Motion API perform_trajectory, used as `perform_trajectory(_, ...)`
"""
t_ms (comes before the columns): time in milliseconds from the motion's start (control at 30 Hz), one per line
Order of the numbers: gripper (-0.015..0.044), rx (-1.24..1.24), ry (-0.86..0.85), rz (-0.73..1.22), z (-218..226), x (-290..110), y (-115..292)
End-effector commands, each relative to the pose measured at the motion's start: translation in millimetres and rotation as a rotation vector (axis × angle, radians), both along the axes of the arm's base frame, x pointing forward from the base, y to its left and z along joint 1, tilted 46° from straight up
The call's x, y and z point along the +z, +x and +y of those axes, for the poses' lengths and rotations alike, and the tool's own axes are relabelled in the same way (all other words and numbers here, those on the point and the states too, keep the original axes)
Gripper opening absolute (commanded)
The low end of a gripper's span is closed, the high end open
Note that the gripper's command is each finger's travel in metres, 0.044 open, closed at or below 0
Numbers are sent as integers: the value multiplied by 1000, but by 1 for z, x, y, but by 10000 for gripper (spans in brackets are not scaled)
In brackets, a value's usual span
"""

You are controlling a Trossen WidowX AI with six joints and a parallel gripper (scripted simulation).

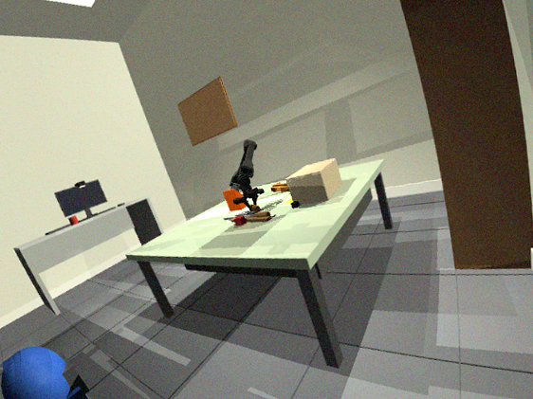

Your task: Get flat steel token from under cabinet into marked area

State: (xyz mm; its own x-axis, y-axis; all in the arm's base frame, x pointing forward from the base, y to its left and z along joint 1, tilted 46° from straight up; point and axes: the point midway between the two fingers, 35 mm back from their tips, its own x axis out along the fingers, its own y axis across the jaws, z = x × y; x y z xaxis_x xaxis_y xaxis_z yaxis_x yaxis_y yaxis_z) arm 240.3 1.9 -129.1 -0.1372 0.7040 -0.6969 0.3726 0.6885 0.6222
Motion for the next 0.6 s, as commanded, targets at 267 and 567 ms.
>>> perform_trajectory(267, 0, -6, -9, 6, -7, -5, 0)
perform_trajectory(567, 0, -6, -10, 6, -10, -8, 0)
